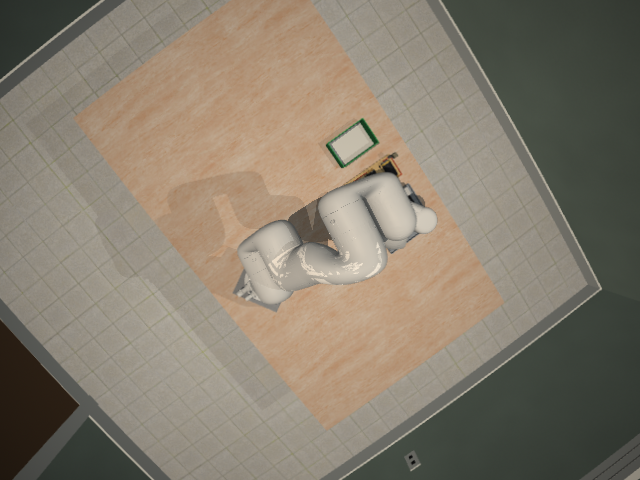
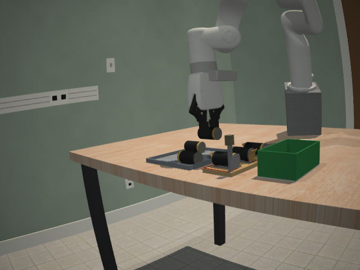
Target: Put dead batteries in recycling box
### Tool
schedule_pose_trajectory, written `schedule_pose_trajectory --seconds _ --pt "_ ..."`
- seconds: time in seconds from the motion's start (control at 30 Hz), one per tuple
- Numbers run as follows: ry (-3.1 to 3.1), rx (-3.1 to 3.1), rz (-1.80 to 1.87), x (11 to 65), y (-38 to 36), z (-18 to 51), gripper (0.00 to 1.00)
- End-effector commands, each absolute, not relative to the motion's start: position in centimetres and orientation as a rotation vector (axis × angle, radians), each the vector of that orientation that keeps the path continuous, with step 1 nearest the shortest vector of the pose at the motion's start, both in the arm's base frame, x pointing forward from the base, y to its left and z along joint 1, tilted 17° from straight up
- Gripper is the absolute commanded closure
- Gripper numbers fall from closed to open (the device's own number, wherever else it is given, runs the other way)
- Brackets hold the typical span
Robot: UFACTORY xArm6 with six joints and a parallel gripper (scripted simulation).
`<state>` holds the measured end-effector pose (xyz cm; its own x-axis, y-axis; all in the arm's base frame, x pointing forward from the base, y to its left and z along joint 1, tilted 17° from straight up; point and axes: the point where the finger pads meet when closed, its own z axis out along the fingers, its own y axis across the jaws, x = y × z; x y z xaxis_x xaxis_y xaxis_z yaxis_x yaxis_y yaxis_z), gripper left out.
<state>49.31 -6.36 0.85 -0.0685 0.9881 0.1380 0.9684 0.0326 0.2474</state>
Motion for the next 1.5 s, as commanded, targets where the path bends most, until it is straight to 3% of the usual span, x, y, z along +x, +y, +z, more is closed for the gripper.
schedule_pose_trajectory --seconds 0.0,0.53,1.47 --pt "2.199 2.089 0.430 48.4 -7.2 5.9 0.72" --pt "2.199 2.089 0.430 47.7 -5.6 8.1 0.72" --pt "2.199 2.089 0.430 45.5 17.4 11.1 0.72"
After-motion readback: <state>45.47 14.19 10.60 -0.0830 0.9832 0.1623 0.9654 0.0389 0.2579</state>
